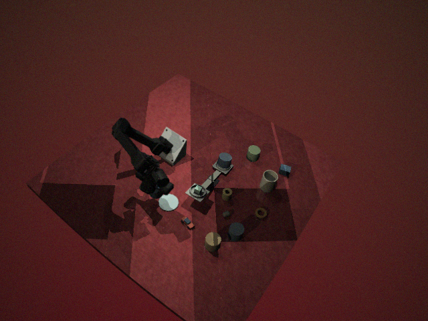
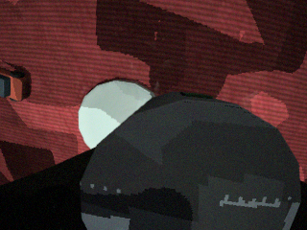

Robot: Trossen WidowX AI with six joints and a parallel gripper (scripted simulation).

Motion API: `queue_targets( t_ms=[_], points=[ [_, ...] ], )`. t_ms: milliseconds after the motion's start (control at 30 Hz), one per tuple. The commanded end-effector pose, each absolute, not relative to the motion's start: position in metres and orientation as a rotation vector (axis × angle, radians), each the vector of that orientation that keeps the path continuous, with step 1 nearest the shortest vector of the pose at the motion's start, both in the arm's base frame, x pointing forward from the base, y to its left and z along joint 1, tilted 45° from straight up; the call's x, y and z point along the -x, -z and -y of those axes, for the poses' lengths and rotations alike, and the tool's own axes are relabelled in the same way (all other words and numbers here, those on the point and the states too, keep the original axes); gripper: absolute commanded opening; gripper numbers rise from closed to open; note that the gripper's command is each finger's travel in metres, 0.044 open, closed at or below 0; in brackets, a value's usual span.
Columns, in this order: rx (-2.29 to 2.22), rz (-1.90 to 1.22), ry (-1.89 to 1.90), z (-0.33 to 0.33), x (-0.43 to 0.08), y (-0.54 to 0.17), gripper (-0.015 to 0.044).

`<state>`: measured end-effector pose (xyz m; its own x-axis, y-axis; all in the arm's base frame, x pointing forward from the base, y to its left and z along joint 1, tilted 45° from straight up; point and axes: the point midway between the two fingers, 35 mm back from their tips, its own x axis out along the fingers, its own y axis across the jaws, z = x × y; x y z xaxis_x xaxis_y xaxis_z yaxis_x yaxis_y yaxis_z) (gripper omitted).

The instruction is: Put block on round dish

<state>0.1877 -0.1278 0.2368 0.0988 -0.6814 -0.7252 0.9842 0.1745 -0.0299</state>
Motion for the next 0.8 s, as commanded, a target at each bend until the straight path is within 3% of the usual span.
queue_targets(
  t_ms=[0,167,767],
  points=[
    [-0.537,-0.683,1.334,0.137,-0.167,-0.236,0.0000],
    [-0.525,-0.673,1.353,0.146,-0.145,-0.234,0.0000],
    [-0.523,-0.669,1.355,0.174,-0.147,-0.207,0.0000]
  ],
)
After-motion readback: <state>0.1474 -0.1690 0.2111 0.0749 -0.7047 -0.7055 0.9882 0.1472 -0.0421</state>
